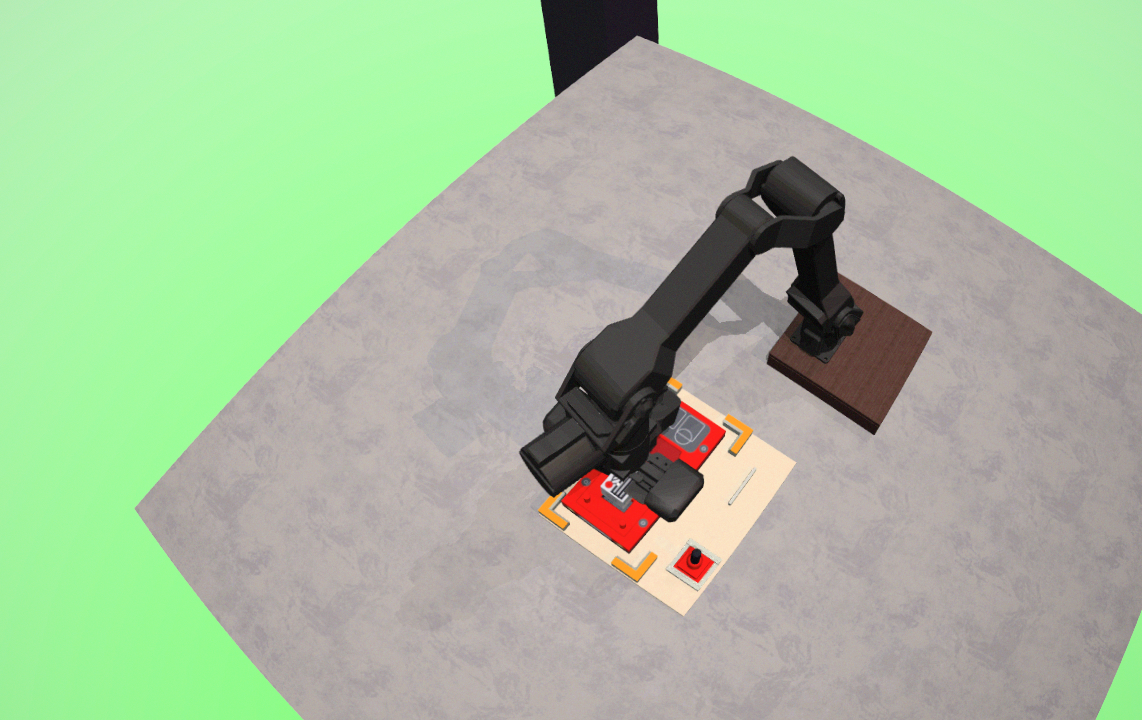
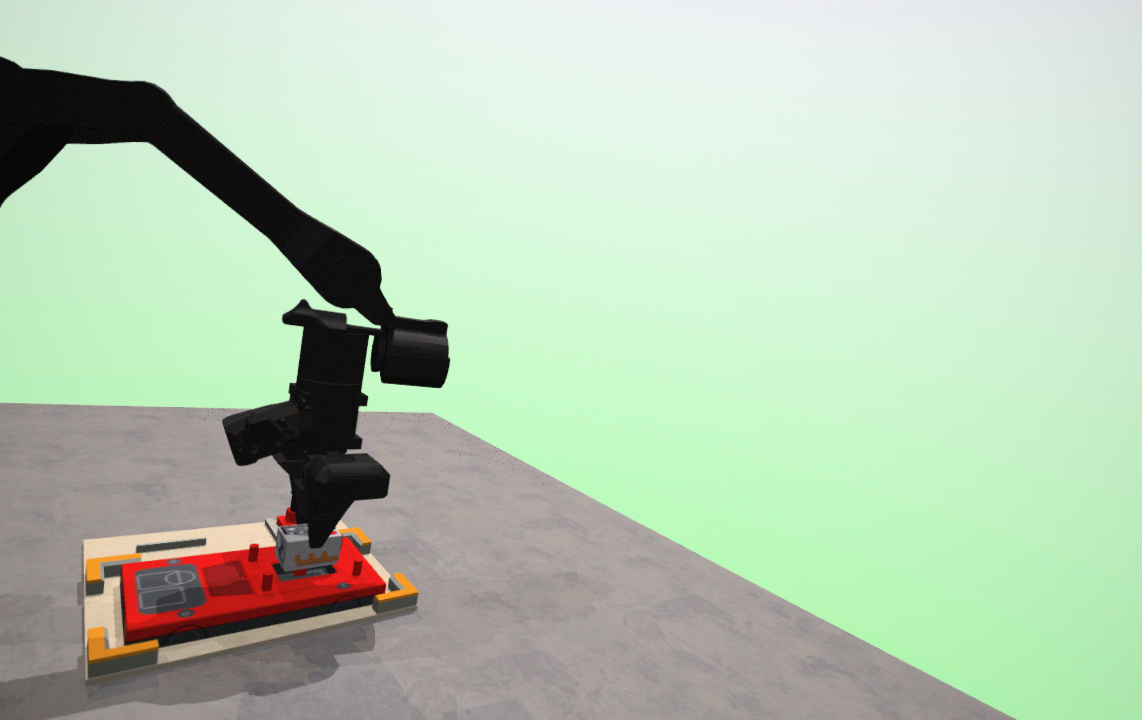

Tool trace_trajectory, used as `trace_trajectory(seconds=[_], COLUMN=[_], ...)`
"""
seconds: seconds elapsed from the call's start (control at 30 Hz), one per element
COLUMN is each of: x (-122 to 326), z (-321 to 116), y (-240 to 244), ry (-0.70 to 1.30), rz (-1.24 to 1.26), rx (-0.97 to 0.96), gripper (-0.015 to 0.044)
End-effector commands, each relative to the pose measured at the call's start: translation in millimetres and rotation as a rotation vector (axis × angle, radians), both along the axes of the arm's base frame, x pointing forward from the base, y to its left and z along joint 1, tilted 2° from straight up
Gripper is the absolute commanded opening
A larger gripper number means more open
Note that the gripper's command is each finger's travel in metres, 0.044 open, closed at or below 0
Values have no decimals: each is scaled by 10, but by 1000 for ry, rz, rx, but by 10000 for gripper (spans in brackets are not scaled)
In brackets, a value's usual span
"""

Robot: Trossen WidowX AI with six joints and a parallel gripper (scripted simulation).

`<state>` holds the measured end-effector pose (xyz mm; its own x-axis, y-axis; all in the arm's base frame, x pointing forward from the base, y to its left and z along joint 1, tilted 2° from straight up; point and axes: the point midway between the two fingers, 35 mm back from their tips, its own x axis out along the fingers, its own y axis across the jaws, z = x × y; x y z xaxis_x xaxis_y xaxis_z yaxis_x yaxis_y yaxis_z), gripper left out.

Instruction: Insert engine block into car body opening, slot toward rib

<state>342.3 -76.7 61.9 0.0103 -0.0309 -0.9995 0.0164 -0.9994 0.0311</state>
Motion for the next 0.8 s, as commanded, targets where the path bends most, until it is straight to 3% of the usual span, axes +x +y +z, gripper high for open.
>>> trace_trajectory(seconds=[0.0, 0.77], x=[-9, -8], z=[-30, -58], y=[8, 9], ry=[5, 5], rz=[2, 3], rx=[6, 6], gripper=[158, 158])
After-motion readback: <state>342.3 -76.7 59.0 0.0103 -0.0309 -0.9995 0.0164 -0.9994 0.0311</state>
